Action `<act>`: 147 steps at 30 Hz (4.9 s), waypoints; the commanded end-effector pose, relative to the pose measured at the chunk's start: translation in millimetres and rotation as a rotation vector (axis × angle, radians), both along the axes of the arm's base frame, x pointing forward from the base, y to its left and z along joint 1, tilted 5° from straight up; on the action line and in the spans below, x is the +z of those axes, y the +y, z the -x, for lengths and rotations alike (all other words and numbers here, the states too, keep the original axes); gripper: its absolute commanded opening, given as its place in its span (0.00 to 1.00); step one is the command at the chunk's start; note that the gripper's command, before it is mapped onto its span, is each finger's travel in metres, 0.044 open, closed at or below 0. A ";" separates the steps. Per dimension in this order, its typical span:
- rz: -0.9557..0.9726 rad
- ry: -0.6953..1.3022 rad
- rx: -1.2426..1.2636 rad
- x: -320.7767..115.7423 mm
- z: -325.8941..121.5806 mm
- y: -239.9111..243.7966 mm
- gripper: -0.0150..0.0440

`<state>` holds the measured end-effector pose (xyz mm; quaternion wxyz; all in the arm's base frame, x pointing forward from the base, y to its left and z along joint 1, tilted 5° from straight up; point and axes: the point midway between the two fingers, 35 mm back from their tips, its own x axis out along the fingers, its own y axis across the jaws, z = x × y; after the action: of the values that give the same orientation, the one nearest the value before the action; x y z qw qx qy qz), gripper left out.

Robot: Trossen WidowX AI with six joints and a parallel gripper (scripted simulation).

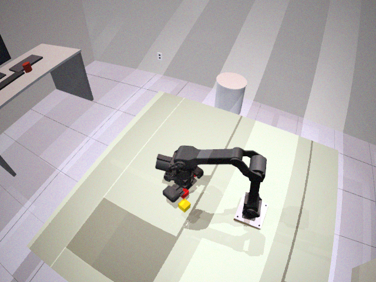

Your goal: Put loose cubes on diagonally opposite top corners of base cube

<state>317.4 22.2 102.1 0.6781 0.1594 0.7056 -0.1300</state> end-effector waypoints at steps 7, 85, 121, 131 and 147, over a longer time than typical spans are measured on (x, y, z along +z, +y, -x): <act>0.004 0.022 -0.300 -5.4 6.5 14.2 0.43; 0.024 0.055 -0.801 -39.0 17.5 38.7 0.52; 0.018 0.035 -0.492 -6.1 4.2 8.3 0.70; 0.007 0.013 -0.070 -0.6 -7.1 -32.1 0.70; -0.012 -0.017 0.607 7.5 -13.2 -101.0 0.70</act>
<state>330.3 -65.9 109.3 0.6952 -0.0111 0.7174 0.0427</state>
